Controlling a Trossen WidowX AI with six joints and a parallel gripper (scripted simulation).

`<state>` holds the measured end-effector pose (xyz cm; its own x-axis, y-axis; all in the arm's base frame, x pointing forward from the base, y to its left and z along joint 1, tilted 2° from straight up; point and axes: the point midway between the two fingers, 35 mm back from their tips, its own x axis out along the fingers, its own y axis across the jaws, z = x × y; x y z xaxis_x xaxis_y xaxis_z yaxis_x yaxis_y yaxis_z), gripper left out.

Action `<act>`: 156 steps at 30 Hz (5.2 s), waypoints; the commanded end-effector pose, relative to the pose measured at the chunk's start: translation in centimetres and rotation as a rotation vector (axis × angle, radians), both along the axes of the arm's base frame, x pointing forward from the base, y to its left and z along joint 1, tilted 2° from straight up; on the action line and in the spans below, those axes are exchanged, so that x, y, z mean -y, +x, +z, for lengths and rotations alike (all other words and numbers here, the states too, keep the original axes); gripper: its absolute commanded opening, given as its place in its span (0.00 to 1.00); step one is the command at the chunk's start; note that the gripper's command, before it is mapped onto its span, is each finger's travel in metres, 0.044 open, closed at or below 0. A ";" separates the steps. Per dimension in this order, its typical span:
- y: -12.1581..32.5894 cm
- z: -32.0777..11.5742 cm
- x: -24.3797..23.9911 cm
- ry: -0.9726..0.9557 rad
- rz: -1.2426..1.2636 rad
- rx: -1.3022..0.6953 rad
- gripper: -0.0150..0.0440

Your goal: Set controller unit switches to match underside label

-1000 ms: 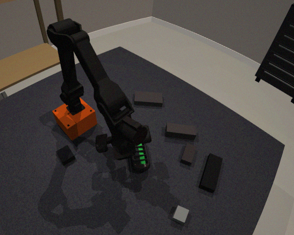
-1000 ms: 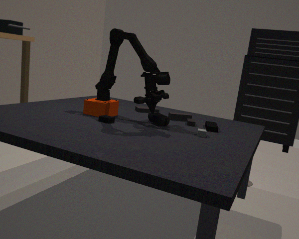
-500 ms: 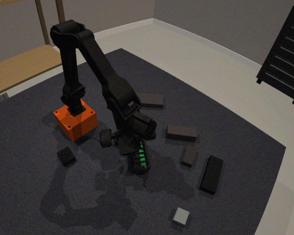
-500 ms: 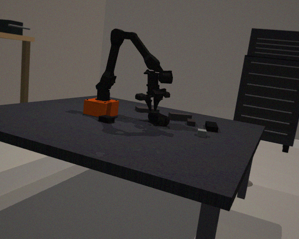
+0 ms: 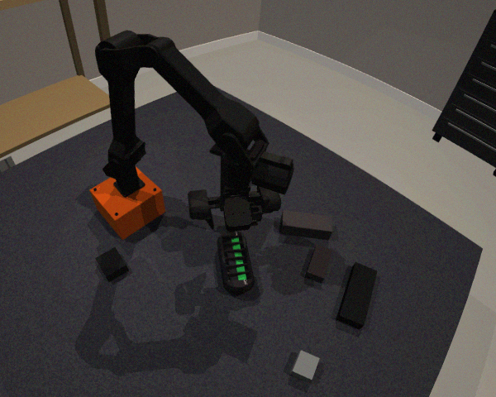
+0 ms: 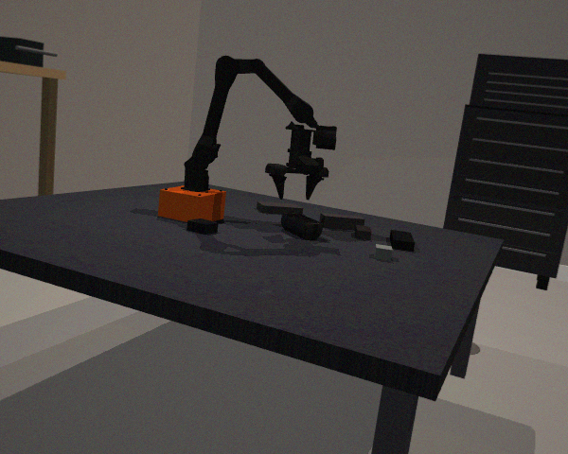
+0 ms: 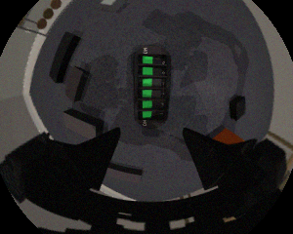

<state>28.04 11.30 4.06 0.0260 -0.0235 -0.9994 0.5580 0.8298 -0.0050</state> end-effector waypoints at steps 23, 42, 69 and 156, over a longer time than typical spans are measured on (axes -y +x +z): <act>0.2 -3.9 0.1 -0.002 -0.012 -0.016 1.00; 0.1 -6.1 0.2 0.001 -0.015 -0.024 0.82; 0.9 -6.1 -0.1 0.002 -0.015 -0.024 0.25; 1.6 -5.9 -0.5 0.002 -0.015 -0.023 0.25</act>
